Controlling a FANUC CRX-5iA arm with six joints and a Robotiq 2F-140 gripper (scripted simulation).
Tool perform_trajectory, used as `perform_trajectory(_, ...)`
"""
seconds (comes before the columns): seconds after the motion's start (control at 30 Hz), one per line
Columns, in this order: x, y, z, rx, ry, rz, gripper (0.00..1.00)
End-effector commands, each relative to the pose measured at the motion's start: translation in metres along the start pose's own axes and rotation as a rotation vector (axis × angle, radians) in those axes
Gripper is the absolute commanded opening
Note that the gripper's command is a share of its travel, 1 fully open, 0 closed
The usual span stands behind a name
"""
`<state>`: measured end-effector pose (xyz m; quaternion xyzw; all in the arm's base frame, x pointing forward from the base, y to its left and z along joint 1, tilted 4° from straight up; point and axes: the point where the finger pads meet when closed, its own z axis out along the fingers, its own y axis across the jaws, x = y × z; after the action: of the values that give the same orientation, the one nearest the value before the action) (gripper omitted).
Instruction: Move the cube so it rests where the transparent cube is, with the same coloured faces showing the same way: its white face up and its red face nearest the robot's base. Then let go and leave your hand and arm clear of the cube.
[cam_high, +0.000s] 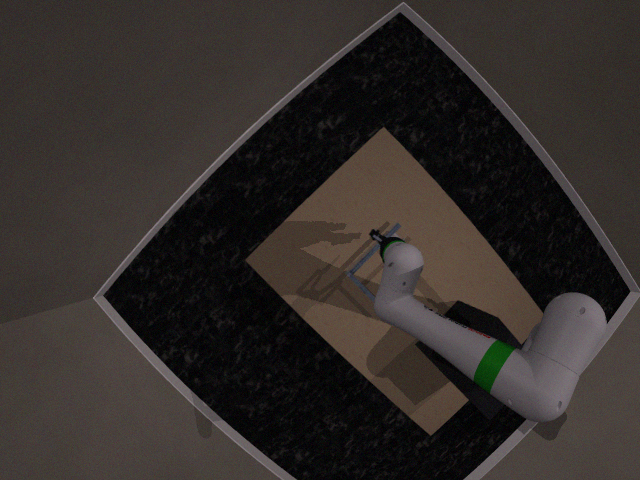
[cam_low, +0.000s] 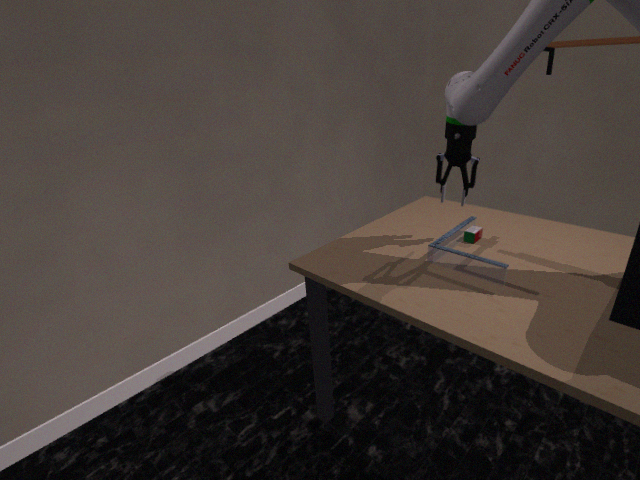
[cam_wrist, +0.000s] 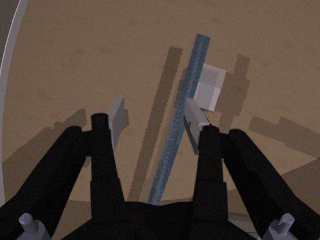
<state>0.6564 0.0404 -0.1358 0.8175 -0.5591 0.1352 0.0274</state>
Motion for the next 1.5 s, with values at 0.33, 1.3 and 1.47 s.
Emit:
perform_trajectory(0.33,0.011,0.029,0.023,-0.046,-0.047,0.518,0.41)
perform_trajectory(1.3,0.023,0.075,0.059,-0.162,-0.087,1.411,0.41)
perform_trajectory(1.47,0.024,0.08,0.063,-0.18,-0.088,1.525,0.41)
